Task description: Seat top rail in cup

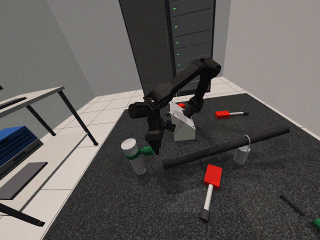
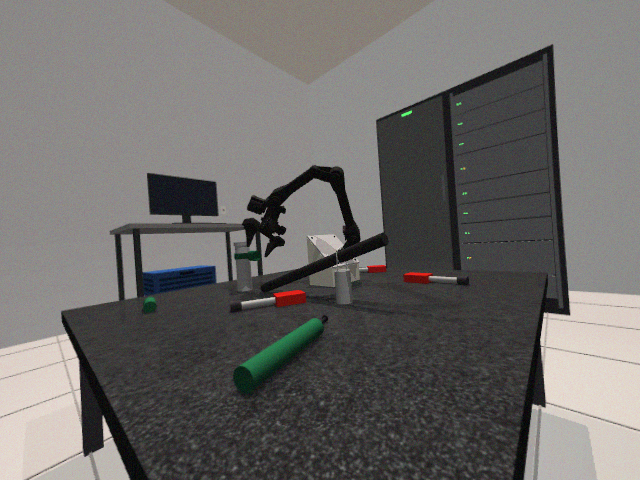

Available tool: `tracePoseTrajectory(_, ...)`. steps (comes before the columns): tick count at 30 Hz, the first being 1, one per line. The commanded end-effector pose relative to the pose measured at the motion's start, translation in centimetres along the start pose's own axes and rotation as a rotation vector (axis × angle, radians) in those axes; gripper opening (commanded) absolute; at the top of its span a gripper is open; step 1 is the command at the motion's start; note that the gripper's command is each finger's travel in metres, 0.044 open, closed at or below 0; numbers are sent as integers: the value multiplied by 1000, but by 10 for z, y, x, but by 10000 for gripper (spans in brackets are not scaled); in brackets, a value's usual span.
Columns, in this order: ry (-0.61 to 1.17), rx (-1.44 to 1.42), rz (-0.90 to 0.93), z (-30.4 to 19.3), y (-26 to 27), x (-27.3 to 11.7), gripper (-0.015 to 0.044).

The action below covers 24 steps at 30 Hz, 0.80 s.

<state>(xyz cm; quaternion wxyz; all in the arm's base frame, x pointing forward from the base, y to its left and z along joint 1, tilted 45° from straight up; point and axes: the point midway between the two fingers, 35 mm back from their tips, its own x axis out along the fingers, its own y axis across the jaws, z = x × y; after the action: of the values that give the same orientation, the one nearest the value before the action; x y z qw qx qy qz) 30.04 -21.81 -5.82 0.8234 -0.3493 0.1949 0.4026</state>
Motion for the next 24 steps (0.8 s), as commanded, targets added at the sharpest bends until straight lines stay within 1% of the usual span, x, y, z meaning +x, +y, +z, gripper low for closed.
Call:
tracePoseTrajectory(1,2,60,1,3,-2,-3,440)
tracePoseTrajectory(10,44,876,-7,57,-23,-45,440)
tracePoseTrajectory(19,78,1694,-52,115,-28,-83,440)
tracePoseTrajectory(21,81,1755,-55,120,-28,-86,440)
tracePoseTrajectory(24,81,1755,-55,120,-28,-86,440)
